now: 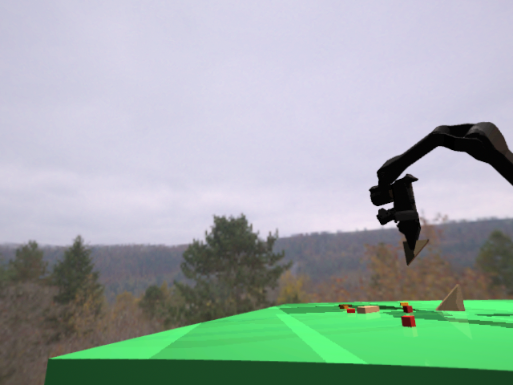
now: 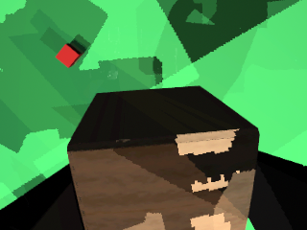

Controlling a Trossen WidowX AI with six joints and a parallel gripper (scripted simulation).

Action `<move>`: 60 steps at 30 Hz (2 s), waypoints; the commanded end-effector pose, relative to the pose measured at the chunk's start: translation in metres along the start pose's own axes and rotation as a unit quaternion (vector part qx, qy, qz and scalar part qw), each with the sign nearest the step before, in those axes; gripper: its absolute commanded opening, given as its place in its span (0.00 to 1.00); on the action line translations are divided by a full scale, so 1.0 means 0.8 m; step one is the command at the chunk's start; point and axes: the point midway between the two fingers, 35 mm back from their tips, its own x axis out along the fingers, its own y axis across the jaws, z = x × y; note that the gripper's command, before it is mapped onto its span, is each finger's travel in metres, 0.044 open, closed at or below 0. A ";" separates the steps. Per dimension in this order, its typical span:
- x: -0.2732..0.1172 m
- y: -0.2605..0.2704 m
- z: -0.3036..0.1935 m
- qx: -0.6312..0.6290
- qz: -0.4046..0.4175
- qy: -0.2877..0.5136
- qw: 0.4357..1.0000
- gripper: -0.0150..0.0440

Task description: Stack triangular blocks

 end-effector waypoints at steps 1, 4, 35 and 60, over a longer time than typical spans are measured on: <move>-0.005 -0.012 0.002 -0.007 0.002 0.002 1.000 0.25; 0.002 -0.012 0.000 -0.007 0.001 0.002 1.000 0.25; 0.119 -0.013 -0.049 -0.006 0.003 0.002 1.000 0.25; 0.122 -0.013 -0.049 -0.007 0.008 -0.001 1.000 0.25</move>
